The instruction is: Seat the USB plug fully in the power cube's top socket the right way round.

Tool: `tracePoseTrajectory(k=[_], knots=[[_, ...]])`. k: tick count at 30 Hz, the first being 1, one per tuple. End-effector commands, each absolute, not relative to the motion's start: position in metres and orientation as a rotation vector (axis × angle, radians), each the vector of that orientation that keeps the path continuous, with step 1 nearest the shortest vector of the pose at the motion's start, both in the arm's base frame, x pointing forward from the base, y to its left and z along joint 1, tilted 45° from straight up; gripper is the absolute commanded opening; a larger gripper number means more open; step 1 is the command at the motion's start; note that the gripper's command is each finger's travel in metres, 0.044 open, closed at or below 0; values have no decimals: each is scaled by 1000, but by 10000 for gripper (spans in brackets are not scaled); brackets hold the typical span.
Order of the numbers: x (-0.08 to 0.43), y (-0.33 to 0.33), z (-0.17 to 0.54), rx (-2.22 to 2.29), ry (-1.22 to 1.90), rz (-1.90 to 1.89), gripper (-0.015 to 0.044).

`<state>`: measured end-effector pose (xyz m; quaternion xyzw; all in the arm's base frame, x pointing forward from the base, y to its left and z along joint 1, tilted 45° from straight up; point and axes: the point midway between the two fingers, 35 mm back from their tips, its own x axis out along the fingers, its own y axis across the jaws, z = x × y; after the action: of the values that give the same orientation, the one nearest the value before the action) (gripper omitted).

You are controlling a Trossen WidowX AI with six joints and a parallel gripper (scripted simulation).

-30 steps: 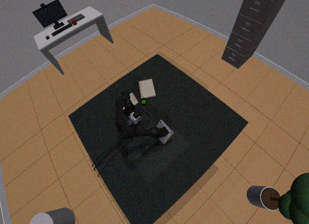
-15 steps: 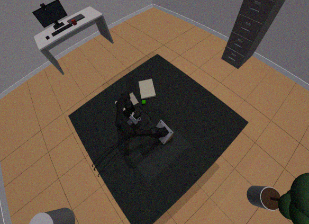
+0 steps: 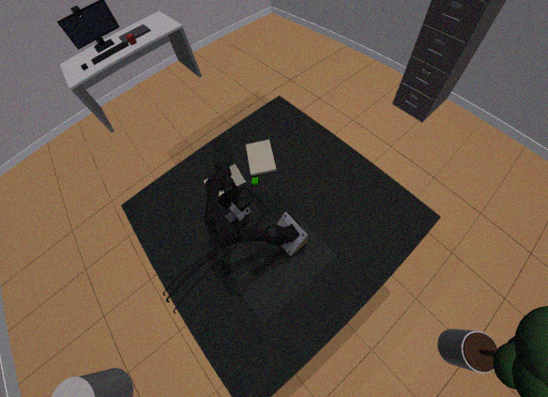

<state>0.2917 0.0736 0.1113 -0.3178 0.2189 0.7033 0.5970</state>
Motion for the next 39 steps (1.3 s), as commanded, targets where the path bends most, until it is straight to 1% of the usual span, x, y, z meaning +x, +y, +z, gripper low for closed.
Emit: tracePoseTrajectory(k=[1,4,39], knots=[[292,74,111,-738,508,1633,20],[292,74,111,-738,508,1633,0],[293,65,120,-738,509,1633,0]])
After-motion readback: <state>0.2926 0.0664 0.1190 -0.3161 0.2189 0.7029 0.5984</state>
